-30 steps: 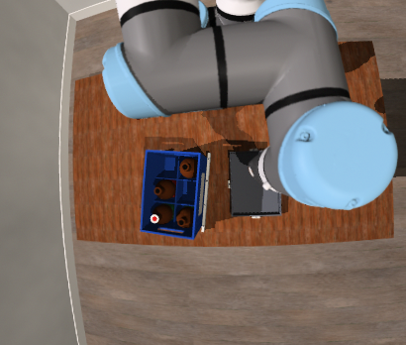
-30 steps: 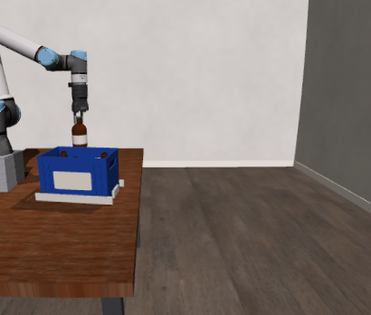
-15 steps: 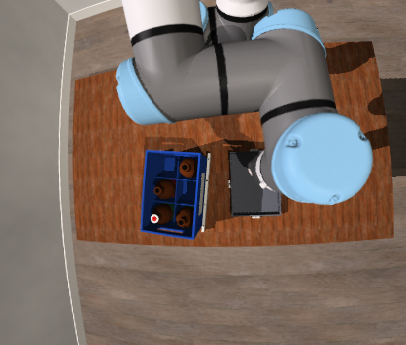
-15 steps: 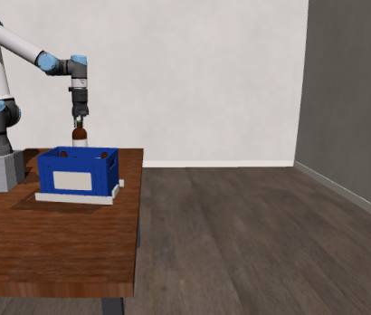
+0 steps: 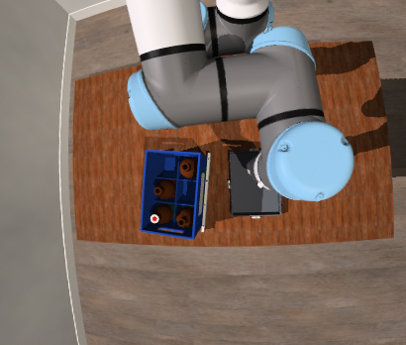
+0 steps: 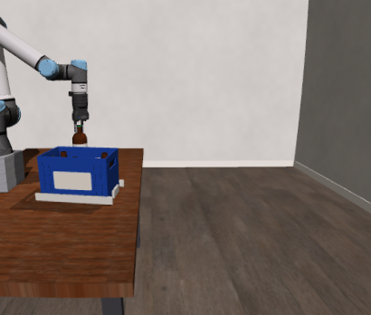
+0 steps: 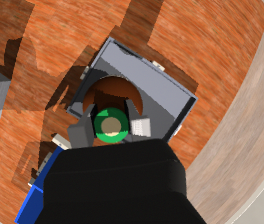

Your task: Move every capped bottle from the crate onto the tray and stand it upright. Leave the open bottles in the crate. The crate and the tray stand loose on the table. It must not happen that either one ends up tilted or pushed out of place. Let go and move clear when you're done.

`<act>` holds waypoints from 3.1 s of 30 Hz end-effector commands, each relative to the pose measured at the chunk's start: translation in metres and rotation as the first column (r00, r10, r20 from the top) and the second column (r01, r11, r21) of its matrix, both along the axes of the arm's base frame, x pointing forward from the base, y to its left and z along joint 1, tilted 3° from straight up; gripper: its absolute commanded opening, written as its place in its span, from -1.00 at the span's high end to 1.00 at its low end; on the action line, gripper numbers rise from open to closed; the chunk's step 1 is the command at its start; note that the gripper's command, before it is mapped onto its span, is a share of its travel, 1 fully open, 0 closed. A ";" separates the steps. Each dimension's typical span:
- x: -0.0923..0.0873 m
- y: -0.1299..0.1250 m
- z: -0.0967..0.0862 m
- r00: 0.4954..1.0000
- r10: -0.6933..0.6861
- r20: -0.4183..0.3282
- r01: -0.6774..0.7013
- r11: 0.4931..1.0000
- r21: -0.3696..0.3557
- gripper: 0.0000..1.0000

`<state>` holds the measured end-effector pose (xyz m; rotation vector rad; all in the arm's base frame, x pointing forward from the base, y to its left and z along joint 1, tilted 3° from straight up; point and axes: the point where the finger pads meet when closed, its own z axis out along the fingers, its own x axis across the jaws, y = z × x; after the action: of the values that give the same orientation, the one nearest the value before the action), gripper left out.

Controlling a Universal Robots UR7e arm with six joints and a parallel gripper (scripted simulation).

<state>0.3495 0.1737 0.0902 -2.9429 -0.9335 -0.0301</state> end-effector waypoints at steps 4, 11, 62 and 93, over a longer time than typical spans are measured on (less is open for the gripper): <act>0.001 0.001 -0.011 1.000 0.000 0.002 0.000 1.000 0.000 1.00; 0.001 0.001 -0.025 1.000 0.000 0.002 0.000 1.000 0.000 1.00; 0.001 0.004 -0.063 1.000 0.000 0.002 0.000 1.000 0.000 1.00; 0.001 0.004 -0.072 1.000 0.000 0.002 0.000 1.000 0.000 1.00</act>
<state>0.3497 0.1776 0.0196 -2.9431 -0.9335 -0.0309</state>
